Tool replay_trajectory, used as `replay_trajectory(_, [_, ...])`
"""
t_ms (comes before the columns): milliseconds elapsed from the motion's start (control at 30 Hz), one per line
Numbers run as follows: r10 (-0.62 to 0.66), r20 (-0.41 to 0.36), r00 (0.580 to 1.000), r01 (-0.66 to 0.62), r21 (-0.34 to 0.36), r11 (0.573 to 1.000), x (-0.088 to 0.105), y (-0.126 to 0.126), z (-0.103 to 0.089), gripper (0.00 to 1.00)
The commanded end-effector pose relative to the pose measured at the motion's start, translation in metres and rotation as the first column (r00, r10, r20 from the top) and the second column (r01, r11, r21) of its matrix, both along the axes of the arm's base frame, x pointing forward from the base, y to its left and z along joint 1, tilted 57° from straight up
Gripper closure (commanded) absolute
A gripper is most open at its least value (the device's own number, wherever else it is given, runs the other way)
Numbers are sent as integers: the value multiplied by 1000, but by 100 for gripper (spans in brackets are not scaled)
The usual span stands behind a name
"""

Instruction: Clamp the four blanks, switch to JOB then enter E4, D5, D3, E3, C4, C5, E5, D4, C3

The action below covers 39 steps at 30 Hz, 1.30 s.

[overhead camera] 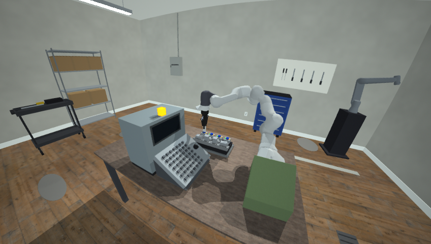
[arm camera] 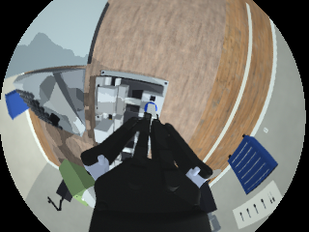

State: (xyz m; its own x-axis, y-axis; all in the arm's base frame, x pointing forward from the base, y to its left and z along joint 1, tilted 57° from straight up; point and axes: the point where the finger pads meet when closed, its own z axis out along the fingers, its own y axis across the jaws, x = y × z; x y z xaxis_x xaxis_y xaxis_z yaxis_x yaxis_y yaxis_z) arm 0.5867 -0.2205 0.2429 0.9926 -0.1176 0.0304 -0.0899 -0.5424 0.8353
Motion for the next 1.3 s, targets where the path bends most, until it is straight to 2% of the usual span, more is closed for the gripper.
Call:
replay_trajectory(0, [-2, 1, 1000, 2, -4, 1000, 0, -6, -4, 100])
replay_trajectory(1267, [-2, 1, 1000, 2, -4, 1000, 1, 6, 4, 100])
